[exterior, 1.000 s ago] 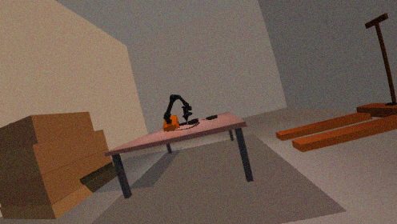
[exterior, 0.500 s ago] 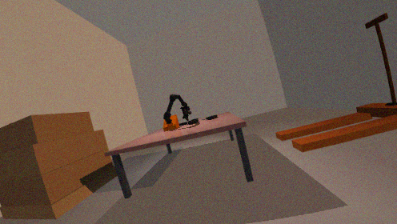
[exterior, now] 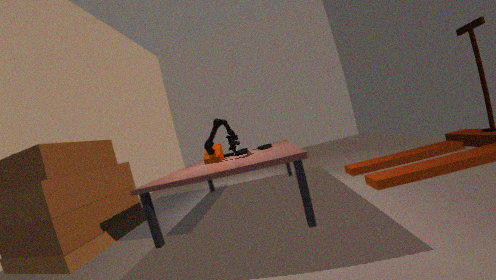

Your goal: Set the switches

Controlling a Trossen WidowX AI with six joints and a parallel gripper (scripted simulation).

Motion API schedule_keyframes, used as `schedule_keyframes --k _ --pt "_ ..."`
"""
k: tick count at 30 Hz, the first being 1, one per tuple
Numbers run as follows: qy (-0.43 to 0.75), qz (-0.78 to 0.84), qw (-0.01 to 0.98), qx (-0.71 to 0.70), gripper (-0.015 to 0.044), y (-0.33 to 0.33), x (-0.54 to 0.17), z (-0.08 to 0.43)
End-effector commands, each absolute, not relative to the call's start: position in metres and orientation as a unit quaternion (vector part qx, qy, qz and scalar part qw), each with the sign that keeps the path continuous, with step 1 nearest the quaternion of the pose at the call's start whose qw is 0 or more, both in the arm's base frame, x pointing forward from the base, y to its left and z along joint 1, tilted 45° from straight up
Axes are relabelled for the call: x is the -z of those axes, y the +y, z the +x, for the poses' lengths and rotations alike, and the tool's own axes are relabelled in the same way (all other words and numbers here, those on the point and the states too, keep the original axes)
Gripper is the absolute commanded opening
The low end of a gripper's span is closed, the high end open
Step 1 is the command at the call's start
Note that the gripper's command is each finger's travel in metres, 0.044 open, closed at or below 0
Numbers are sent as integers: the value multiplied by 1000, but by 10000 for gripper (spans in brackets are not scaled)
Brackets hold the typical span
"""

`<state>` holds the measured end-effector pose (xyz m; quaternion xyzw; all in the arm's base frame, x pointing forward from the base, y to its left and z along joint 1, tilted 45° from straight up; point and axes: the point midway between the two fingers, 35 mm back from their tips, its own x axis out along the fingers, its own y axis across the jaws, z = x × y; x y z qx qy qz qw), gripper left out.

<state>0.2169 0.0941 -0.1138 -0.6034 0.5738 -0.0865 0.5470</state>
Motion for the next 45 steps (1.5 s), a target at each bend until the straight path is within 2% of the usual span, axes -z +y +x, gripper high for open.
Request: schedule_keyframes --k 1,45 --pt "572 -607 545 85 0 89 118 218" --pt "572 -608 544 86 0 73 121 228"
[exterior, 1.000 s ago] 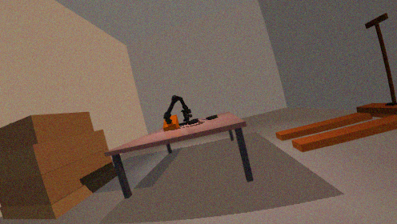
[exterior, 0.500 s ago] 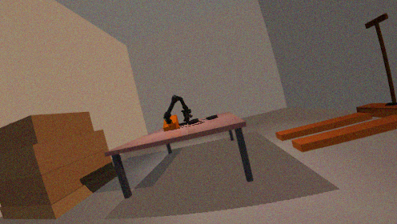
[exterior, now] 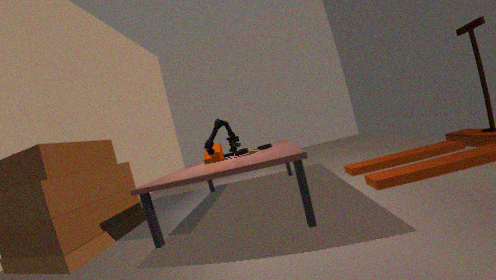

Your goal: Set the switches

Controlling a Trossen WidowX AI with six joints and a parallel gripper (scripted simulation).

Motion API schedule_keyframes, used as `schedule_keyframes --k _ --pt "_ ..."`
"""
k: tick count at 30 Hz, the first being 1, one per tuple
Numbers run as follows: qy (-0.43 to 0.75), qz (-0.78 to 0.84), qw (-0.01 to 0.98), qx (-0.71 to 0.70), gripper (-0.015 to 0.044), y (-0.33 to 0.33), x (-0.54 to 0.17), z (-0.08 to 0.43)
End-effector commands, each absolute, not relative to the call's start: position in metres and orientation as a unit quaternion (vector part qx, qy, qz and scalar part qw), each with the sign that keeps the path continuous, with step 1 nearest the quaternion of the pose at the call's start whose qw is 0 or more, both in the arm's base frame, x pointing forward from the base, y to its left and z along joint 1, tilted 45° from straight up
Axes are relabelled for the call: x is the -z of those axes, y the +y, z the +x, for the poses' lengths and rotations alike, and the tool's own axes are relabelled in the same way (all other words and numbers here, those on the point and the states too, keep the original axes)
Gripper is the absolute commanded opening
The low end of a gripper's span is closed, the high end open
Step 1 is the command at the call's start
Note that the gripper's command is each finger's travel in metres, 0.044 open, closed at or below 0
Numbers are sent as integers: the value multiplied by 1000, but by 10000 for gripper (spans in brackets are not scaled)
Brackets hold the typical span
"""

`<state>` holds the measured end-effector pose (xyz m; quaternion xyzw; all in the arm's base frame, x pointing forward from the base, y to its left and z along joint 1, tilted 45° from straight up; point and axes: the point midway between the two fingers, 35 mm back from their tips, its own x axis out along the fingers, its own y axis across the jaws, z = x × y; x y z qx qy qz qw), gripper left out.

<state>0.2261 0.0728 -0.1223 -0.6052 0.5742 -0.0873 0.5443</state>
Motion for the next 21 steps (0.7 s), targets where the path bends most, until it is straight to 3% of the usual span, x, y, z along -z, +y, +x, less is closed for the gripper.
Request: schedule_keyframes --k 1,21 --pt "572 -608 544 86 0 72 121 228" --pt "572 -608 544 87 0 63 110 241"
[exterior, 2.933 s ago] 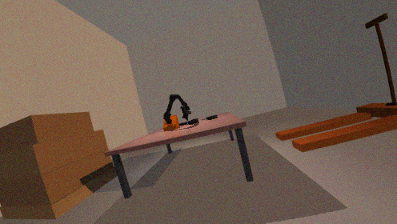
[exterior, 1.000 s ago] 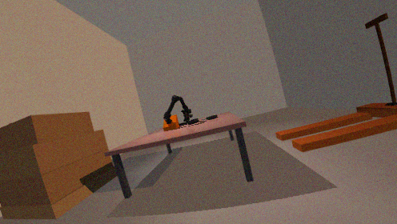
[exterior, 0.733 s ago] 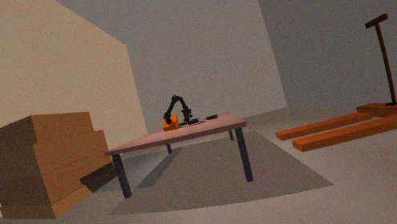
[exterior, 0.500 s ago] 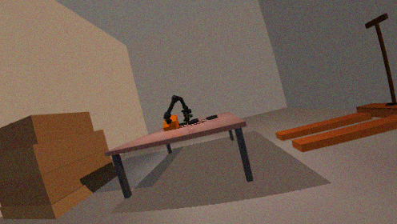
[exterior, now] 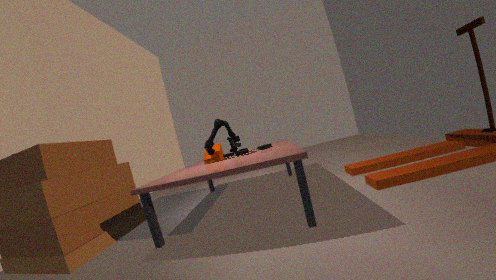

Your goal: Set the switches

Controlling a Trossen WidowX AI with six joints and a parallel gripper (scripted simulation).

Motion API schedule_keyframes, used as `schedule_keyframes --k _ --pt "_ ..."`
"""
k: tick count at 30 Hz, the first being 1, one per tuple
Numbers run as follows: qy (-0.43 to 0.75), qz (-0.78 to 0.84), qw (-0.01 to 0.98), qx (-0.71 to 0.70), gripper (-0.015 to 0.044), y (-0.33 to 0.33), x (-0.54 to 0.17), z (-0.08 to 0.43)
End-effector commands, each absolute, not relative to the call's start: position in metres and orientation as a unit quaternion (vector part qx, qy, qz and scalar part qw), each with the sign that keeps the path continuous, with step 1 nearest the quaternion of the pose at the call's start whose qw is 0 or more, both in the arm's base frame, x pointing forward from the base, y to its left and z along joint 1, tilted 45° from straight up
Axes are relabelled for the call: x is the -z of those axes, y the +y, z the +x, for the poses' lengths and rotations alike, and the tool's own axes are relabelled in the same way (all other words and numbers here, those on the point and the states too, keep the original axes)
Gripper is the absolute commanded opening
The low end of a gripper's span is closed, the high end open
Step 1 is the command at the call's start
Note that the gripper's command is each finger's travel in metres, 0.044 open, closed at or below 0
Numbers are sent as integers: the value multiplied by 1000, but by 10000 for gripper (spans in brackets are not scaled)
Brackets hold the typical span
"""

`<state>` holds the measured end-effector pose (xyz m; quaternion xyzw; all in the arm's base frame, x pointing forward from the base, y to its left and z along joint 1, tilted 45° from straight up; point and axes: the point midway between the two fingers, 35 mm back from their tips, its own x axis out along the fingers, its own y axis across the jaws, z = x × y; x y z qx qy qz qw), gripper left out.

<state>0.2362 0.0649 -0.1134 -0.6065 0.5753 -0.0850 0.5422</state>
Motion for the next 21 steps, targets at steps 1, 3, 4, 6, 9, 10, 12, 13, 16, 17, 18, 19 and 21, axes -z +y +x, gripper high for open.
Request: schedule_keyframes --k 1,3,4,6,9,10,12,13,16,17,18,19,21 --pt "572 -608 544 87 0 63 109 242" --pt "572 -608 544 87 0 62 108 243" --pt "572 -608 544 87 0 61 108 244" --pt "572 -608 544 87 0 60 106 246" --pt "572 -608 544 87 0 59 105 249" --pt "572 -608 544 87 0 59 104 250" --pt "572 -608 544 87 0 58 103 252" --pt "572 -608 544 87 0 57 102 253" --pt "572 -608 544 88 0 56 100 256" --pt "572 -608 544 88 0 56 100 257" --pt "572 -608 544 88 0 56 99 258" --pt "572 -608 544 88 0 55 99 259" --pt "572 -608 544 88 0 54 98 261"
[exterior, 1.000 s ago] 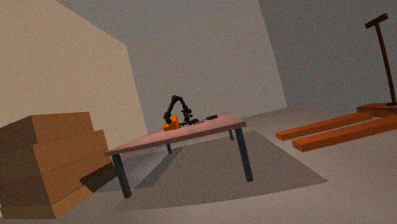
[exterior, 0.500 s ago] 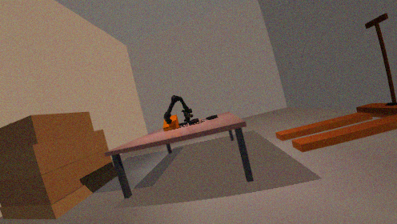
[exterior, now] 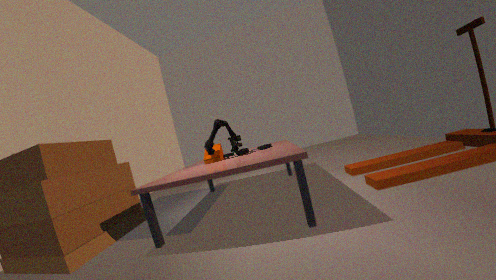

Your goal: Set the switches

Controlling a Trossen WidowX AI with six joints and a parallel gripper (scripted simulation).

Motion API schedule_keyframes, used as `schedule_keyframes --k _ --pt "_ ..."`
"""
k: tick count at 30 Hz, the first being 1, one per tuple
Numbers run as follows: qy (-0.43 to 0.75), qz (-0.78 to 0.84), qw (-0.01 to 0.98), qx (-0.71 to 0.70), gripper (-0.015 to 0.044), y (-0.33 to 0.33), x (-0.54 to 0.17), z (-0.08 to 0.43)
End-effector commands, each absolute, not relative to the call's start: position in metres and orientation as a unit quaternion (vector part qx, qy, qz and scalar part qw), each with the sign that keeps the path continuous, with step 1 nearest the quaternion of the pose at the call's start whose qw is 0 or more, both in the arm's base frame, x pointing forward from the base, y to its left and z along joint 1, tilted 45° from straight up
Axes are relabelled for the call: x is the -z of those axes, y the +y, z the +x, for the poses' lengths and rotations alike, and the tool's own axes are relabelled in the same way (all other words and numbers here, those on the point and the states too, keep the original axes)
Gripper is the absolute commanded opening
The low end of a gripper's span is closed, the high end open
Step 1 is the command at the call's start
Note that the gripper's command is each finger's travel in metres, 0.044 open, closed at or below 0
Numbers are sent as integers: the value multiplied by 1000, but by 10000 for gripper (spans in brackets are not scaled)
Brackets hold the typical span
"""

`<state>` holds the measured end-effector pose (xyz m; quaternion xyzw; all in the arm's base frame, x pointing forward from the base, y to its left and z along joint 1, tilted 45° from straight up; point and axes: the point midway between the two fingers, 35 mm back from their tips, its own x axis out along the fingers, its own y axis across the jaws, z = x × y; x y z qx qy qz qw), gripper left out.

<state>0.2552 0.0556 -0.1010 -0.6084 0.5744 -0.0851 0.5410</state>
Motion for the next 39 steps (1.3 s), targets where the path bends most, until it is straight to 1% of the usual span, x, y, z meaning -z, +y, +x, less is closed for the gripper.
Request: schedule_keyframes --k 1,20,22,29,35,39 --pt "572 -608 544 88 0 54 97 262" --pt "571 -608 544 88 0 48 88 282" --pt "575 -609 541 81 0 56 92 269" --pt "573 -607 544 85 0 114 90 213" --pt "575 -607 543 84 0 116 90 213" --pt "610 -603 511 53 0 131 94 238"
